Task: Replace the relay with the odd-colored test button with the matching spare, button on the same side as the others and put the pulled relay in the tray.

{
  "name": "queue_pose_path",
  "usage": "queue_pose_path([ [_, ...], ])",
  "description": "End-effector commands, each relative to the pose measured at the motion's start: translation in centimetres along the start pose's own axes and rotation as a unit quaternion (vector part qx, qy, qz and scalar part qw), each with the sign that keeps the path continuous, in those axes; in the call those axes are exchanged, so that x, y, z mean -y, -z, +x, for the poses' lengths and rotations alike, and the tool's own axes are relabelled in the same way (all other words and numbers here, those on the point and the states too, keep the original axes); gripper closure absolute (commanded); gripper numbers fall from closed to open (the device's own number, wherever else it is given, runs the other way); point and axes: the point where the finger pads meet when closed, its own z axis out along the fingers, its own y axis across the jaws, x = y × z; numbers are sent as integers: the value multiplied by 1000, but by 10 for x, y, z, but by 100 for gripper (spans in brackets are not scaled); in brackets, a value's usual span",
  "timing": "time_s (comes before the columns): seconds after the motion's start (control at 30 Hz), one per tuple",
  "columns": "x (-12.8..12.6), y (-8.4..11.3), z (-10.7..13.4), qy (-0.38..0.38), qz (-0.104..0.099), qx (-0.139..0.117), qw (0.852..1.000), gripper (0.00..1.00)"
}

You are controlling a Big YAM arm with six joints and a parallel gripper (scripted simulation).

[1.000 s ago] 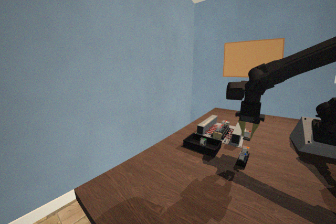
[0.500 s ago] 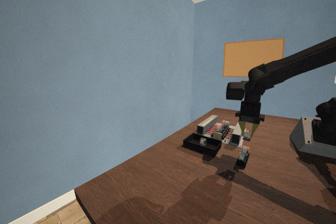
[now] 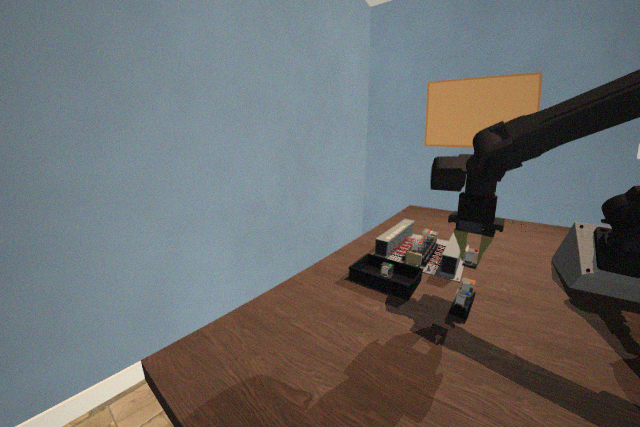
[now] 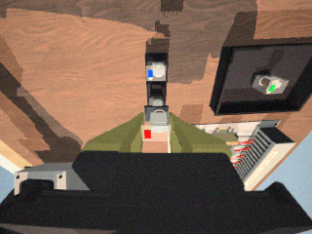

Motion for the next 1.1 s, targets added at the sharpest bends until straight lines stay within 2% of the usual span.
queue_pose_path([
  [0.0, 10, 11, -11, 11, 9, 6, 1000, 100],
  [0.3, 21, 14, 0, 7, 13, 6, 1000, 100],
  [0.47, 29, 14, 14, 5, 12, 6, 1000, 100],
  [0.8, 58, 17, 51, 5, 14, 5, 1000, 100],
  [0.87, 58, 17, 51, 5, 14, 5, 1000, 100],
  [1.07, 78, 18, 79, 5, 15, 5, 1000, 100],
])
